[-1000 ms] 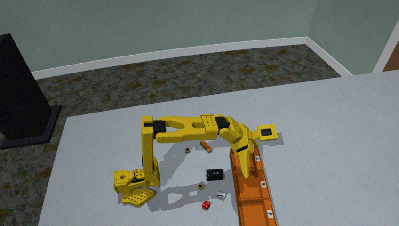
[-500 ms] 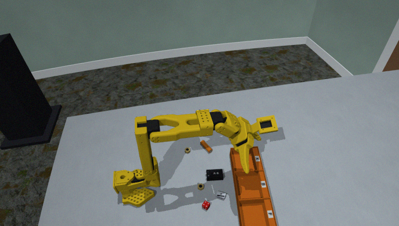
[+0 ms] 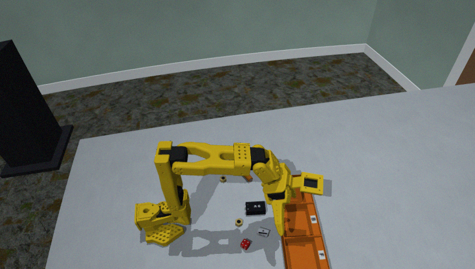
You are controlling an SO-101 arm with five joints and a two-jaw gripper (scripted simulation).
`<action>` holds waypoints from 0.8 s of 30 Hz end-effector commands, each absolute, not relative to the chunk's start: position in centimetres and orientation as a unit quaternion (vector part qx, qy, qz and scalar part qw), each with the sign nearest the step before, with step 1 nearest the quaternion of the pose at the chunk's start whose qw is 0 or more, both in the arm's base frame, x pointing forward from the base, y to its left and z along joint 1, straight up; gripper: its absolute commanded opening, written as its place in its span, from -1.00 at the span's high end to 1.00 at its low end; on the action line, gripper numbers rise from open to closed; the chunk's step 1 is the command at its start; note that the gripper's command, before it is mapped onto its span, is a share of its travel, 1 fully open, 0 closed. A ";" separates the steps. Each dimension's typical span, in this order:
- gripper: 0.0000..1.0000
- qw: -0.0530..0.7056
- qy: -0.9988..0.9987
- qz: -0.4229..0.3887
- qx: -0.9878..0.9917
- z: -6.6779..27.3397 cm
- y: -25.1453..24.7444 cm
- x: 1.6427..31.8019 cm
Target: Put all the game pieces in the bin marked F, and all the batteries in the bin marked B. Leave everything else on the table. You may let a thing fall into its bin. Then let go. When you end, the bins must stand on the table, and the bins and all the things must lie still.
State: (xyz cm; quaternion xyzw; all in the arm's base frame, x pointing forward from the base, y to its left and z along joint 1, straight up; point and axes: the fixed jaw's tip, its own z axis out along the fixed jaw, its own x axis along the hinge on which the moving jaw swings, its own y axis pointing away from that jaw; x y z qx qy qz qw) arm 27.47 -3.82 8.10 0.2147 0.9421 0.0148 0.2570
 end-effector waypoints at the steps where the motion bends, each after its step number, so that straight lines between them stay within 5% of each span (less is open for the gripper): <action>1: -0.23 0.243 0.938 0.005 0.246 9.0 -5.4 25.8; 11: 0.49 0.052 0.927 -0.004 0.372 6.8 -8.1 17.8; 24: 0.55 0.037 0.924 -0.003 0.381 6.7 -8.2 17.1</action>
